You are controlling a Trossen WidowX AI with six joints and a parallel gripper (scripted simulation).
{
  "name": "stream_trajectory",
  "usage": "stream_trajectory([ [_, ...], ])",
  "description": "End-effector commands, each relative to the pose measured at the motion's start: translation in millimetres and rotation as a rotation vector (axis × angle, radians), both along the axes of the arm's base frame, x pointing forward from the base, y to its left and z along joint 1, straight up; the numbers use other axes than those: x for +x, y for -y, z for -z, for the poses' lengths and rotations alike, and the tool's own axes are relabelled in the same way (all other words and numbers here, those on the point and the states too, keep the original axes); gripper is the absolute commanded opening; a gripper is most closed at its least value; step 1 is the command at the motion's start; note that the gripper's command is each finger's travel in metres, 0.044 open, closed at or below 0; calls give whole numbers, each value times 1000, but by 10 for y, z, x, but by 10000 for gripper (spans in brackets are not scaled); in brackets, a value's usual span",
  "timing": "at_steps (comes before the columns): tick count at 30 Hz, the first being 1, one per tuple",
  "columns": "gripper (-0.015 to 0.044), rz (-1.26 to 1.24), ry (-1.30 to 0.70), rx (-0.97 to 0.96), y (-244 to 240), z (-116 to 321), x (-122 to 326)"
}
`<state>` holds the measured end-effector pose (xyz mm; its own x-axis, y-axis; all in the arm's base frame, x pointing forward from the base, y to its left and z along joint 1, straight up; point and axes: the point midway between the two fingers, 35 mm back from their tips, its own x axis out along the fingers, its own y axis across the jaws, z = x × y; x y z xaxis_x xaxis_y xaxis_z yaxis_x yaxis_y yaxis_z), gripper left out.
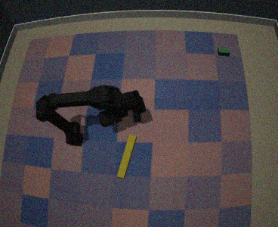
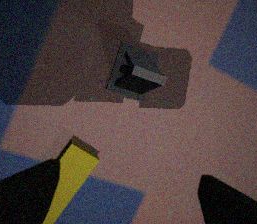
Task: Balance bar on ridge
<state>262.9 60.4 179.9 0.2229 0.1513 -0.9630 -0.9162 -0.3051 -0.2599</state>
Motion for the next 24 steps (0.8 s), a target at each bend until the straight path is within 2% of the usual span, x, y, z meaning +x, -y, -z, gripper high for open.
stream_trajectory([
  [1,315,86,-43,-16,161,124,38],
  [19,315,511,-217,-78,994,579,-7],
  [24,315,546,-233,-84,1062,615,-27],
])
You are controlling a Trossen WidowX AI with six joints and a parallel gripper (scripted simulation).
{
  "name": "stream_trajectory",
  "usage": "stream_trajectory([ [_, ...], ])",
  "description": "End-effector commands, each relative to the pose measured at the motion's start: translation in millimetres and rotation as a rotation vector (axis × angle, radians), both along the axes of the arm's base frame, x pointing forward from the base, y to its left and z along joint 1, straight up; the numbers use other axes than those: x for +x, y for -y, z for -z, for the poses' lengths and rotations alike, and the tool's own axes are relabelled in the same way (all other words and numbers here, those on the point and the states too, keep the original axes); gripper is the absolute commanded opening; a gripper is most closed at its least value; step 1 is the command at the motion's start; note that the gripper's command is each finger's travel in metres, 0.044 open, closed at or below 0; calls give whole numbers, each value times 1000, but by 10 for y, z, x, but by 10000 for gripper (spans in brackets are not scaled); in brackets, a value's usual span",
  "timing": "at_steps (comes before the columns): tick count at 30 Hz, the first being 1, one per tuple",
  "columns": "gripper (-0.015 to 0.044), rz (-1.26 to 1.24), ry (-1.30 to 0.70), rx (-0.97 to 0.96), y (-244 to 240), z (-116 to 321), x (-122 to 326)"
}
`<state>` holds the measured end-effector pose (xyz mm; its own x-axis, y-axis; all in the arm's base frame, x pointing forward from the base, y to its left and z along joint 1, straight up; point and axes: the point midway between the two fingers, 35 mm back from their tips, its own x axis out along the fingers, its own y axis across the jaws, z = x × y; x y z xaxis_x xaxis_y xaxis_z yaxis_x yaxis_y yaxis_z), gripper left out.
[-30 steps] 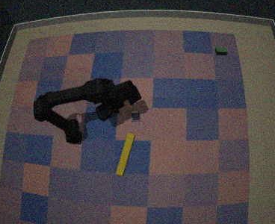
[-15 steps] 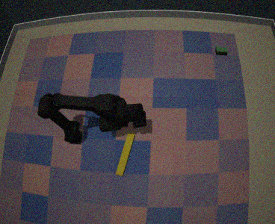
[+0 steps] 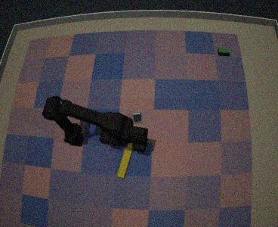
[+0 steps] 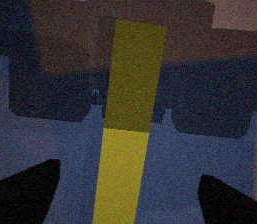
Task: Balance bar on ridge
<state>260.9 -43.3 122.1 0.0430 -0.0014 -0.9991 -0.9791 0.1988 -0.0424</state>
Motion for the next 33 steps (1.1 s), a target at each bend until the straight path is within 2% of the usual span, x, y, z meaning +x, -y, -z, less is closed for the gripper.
stream_trajectory([
  [1,315,17,-14,-3,26,50,-5],
  [10,315,17,-15,-3,28,478,6],
  [33,315,17,-15,-3,29,745,11],
])
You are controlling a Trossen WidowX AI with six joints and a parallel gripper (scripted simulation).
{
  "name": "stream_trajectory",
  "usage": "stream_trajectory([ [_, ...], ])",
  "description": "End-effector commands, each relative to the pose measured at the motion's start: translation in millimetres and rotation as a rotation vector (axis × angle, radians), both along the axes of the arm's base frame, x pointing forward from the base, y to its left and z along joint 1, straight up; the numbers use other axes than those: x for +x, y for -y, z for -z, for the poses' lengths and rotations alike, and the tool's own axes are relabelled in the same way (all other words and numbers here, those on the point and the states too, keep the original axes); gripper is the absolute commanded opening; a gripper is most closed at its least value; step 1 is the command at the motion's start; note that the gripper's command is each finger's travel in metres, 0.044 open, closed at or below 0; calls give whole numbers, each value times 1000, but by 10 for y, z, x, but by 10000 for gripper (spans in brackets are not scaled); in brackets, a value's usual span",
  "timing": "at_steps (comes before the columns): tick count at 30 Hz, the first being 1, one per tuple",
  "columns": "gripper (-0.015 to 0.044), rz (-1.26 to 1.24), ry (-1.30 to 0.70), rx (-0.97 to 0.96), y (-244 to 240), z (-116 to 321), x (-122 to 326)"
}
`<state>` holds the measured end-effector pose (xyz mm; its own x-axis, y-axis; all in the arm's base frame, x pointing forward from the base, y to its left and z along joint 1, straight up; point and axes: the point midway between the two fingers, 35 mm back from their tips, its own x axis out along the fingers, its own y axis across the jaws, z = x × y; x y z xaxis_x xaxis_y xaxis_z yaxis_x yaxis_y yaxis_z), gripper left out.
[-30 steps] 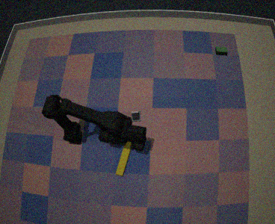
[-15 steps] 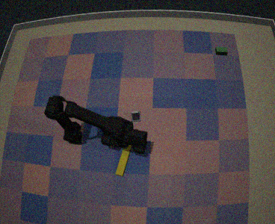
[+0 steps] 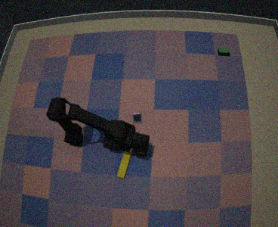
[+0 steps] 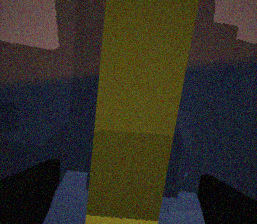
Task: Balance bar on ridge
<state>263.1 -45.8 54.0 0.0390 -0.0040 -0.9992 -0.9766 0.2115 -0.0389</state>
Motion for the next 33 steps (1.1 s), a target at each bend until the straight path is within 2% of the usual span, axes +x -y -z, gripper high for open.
stream_trajectory([
  [1,315,4,-11,-1,3,67,-10],
  [15,315,4,-11,-1,3,67,-10],
  [21,158,0,-9,2,-2,56,-11],
  [29,104,0,-9,2,-2,56,-11],
  [33,0,0,-9,1,0,-5,-1],
])
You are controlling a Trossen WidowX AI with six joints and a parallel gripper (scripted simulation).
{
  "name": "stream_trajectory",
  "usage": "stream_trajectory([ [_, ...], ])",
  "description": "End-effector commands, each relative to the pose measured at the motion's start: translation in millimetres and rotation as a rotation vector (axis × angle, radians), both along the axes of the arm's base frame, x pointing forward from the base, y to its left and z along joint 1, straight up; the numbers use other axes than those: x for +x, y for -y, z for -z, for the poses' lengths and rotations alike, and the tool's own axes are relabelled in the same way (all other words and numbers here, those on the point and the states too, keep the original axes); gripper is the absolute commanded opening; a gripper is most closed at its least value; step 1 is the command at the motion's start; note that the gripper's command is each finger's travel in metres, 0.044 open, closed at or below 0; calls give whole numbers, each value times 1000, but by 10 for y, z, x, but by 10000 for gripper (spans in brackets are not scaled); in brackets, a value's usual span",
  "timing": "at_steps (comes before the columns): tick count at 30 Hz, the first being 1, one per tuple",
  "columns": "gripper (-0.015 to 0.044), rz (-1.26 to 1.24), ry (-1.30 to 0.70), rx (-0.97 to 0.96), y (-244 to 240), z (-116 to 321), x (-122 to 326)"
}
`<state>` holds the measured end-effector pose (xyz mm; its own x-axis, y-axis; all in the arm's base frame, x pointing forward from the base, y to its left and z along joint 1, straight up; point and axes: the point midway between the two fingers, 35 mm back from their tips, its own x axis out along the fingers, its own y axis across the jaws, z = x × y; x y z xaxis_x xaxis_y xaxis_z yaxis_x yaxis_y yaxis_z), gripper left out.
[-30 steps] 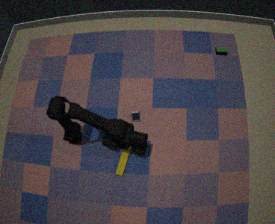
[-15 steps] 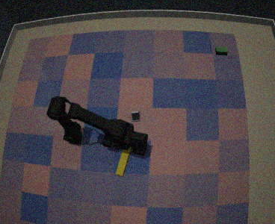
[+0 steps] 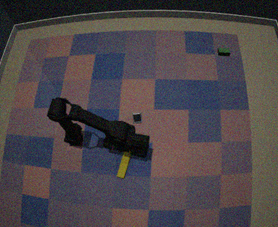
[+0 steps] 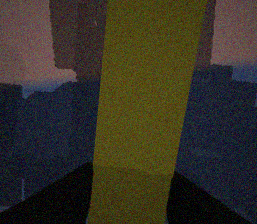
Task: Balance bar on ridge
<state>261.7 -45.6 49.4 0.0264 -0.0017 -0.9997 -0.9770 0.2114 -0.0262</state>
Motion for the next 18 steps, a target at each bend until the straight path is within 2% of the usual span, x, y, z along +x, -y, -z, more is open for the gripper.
stream_trajectory([
  [1,0,0,4,-1,3,-76,17],
  [18,0,2,4,-2,10,-506,42],
])
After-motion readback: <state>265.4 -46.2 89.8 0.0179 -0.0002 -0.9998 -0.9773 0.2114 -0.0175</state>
